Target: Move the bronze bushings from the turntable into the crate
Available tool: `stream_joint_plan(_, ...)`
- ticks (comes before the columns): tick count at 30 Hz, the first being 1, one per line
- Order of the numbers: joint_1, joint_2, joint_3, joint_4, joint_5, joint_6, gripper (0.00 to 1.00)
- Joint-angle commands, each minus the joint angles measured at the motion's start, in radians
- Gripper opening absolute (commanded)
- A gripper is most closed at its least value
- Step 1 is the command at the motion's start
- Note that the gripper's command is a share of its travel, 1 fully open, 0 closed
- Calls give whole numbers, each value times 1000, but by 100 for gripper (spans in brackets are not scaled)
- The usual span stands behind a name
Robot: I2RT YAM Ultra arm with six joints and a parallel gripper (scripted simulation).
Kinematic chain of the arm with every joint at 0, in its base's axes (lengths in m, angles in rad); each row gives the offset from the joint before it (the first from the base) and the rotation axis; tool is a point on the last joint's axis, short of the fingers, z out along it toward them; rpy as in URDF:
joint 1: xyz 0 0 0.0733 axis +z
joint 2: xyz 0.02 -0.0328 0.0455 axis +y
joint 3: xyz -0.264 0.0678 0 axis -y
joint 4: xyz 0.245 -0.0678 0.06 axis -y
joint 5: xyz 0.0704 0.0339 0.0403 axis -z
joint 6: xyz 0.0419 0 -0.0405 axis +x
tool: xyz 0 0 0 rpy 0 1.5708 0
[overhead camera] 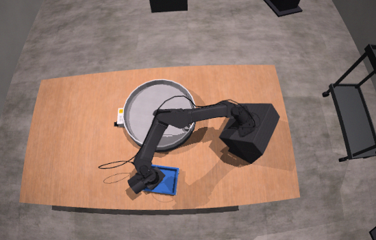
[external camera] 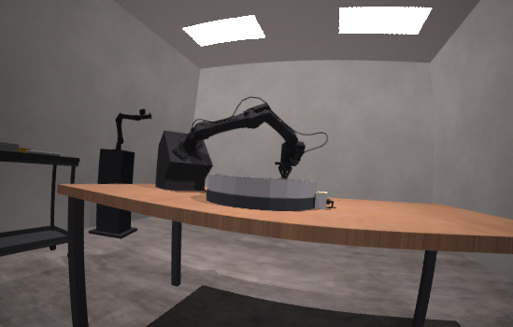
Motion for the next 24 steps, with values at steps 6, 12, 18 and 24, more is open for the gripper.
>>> stream_joint_plan(6, 35, -7, 26, 7, 2, -8, 0)
stream_joint_plan(12, 34, -9, 29, 14, 1, -9, 0)
stream_joint_plan(18, 34, -9, 29, 13, 1, -9, 0)
stream_joint_plan(24, 34, -9, 29, 13, 1, -9, 0)
